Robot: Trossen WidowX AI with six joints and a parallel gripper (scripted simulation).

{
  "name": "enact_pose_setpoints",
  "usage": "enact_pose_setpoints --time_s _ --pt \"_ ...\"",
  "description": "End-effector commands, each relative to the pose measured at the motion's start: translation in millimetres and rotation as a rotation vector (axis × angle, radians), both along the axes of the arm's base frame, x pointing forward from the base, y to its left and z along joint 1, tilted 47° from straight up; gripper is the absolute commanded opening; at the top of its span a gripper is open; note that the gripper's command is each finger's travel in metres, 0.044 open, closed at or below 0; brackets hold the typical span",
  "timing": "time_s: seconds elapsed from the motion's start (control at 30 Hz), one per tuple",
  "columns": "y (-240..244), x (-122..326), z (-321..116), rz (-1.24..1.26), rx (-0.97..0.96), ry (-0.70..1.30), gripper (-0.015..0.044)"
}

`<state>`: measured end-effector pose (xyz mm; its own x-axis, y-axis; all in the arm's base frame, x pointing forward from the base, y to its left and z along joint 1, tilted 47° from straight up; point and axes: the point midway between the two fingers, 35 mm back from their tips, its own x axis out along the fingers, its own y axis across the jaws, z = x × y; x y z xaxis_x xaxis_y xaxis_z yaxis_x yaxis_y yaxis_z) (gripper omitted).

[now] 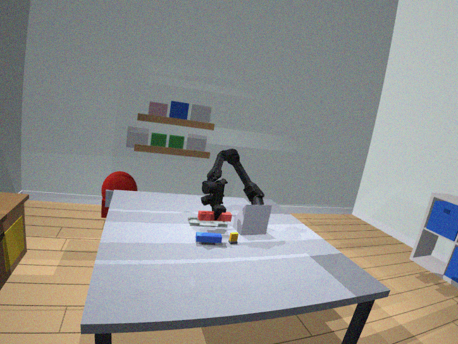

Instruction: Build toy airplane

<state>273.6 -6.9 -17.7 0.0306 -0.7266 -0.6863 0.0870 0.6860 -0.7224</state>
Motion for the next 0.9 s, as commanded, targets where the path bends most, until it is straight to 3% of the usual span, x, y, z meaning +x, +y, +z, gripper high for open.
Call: enact_pose_setpoints --time_s 0.0,0.4,0.87 --pt "11 2 11 0.003 0.007 -0.018 0.0" --pt "27 -4 32 0.003 -0.002 -0.017 0.0" --pt "-8 2 45 0.008 0.023 -0.005 0.0"
